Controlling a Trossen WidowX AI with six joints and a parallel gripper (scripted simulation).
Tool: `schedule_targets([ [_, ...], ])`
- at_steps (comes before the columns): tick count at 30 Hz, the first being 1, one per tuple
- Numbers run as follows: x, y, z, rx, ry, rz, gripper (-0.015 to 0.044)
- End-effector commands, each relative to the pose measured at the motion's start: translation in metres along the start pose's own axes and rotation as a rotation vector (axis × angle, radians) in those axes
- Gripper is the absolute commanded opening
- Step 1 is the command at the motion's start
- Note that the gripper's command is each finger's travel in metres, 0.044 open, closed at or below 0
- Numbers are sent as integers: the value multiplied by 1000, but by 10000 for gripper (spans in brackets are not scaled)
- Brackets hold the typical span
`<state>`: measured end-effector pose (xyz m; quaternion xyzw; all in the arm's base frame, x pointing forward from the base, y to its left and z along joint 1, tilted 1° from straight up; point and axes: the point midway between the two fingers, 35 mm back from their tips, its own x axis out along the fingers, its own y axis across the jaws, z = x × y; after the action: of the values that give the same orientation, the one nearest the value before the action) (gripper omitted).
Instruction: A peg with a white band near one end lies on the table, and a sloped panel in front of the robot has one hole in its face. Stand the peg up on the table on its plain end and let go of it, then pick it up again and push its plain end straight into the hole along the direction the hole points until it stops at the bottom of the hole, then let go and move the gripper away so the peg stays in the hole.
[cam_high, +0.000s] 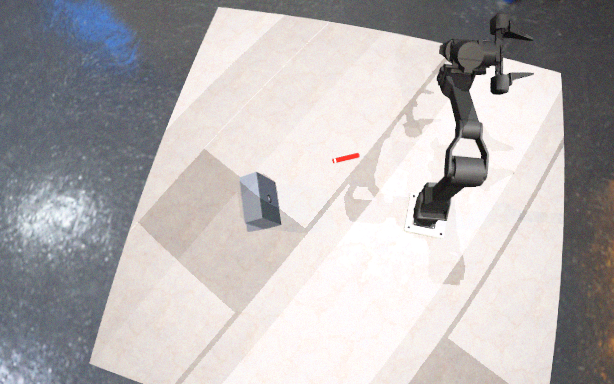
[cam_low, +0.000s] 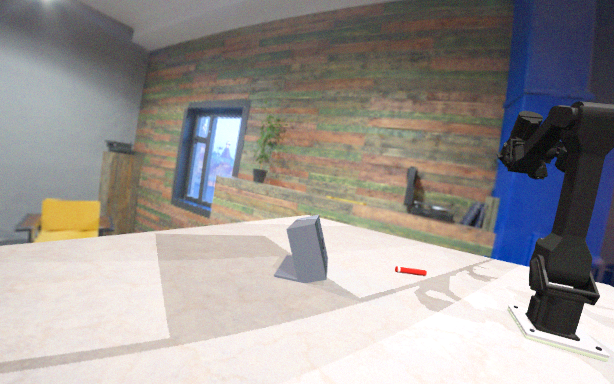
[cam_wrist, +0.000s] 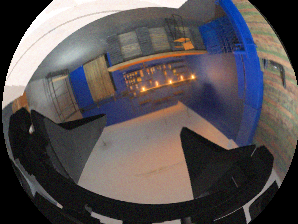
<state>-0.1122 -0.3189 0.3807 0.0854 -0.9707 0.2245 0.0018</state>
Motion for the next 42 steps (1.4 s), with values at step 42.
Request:
schedule_targets([
  [42, -94, -84, 59, -1212, 162, -552, 440],
])
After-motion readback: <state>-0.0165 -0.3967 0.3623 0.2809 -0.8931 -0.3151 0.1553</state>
